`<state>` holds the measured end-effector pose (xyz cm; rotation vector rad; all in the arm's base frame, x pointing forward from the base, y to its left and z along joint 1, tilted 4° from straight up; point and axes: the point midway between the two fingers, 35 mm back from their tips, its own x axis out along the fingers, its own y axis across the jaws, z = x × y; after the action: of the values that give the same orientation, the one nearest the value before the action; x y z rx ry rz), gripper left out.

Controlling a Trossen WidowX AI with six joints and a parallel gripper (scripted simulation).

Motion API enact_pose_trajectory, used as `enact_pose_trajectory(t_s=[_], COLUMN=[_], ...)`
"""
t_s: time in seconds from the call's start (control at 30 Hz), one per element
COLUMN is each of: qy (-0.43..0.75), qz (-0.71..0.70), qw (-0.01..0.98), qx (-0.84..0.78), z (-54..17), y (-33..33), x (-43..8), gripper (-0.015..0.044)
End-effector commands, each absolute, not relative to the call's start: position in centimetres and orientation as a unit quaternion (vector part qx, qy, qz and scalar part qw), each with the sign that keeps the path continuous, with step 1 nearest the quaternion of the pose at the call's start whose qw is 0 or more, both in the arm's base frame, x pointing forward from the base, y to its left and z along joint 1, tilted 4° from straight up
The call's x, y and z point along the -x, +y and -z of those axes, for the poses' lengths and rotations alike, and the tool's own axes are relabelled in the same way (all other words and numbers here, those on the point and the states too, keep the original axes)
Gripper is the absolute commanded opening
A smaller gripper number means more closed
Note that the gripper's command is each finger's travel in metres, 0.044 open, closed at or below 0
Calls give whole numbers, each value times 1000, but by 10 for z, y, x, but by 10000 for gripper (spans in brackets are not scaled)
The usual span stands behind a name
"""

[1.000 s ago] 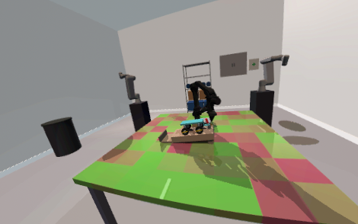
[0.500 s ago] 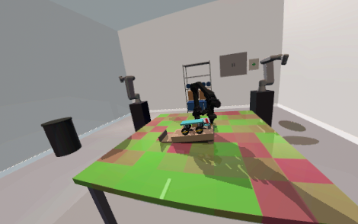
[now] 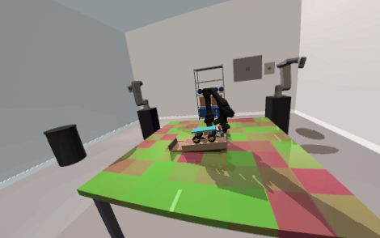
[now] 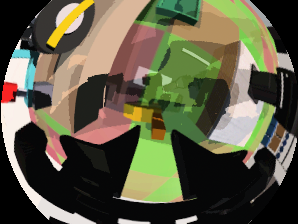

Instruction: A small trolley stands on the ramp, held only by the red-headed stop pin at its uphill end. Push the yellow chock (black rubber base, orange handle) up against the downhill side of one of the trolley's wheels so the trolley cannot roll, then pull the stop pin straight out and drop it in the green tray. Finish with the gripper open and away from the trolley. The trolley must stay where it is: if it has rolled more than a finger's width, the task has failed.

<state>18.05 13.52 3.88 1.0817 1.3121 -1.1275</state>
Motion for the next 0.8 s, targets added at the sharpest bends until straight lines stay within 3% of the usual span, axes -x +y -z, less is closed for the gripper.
enact_pose_trajectory(t_s=[0.0,0.77], qy=[546,546], qz=[474,474], qw=[524,524], qx=[-449,-449], z=[-35,-10], y=[133,133], x=[-179,-178], gripper=[190,190])
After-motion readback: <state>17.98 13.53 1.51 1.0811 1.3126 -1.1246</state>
